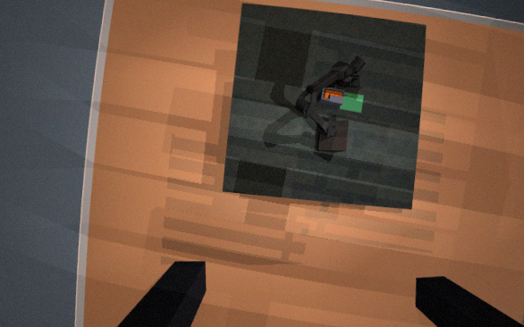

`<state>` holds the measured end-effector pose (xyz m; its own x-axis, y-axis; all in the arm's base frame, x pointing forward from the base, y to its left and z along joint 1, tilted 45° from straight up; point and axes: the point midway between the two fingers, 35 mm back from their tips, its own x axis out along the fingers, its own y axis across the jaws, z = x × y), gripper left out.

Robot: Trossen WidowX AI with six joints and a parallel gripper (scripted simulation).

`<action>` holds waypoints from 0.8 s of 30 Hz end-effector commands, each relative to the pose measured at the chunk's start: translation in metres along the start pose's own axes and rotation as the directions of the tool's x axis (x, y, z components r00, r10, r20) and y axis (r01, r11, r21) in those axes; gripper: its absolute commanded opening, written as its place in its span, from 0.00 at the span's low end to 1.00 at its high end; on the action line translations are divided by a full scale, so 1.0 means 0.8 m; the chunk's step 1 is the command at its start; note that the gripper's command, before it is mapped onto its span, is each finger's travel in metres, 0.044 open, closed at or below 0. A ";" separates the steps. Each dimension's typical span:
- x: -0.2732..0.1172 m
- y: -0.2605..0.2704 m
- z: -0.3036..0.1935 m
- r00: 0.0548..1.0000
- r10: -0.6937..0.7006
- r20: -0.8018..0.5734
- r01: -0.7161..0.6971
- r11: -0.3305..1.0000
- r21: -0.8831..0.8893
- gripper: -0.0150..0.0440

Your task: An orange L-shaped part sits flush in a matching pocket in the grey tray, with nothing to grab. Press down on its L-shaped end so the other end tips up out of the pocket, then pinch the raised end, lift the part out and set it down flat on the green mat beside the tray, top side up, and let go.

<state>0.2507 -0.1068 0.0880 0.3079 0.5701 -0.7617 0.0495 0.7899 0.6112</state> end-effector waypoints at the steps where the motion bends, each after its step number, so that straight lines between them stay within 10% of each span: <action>1: 0.034 0.055 -0.011 0.982 0.101 -0.161 -0.080 0.988 0.130 0.56; 24: 0.132 0.077 -0.031 0.974 0.120 -0.190 -0.090 0.984 0.156 0.56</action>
<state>0.2622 0.0047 0.0421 0.1248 0.6904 -0.7125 0.1665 0.6934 0.7011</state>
